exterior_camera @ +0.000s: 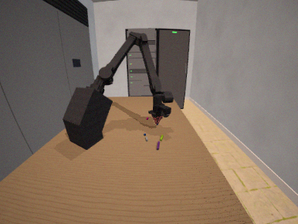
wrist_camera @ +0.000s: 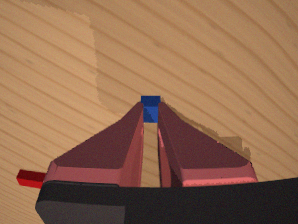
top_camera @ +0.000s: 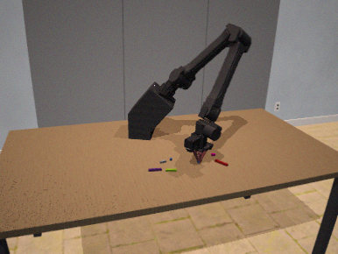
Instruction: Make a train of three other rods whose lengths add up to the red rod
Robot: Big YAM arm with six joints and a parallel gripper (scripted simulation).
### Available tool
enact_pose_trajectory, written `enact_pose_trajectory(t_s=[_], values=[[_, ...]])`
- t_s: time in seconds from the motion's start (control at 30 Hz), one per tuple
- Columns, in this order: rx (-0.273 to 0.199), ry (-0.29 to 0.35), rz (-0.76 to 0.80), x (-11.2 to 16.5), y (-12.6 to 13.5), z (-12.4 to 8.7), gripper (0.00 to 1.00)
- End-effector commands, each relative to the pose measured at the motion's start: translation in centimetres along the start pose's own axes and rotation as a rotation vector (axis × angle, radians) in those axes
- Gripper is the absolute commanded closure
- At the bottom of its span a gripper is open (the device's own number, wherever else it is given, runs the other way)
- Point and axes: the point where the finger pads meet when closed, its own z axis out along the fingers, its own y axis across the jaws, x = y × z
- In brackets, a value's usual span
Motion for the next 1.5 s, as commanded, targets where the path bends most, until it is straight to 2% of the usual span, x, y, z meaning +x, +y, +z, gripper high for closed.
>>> enact_pose_trajectory(t_s=[0.0, 0.23, 0.57, 1.47], values=[[-0.008, -0.015, 0.005, -1.3, 0.2, -0.2, 0.95], [-0.014, -0.016, -0.003, -1.3, 0.5, -0.1, 0.95], [-0.006, -0.004, -0.005, -0.2, 0.5, 1.2, 0.95], [-0.002, -0.003, 0.0, -0.2, 0.3, 1.5, 0.95]])
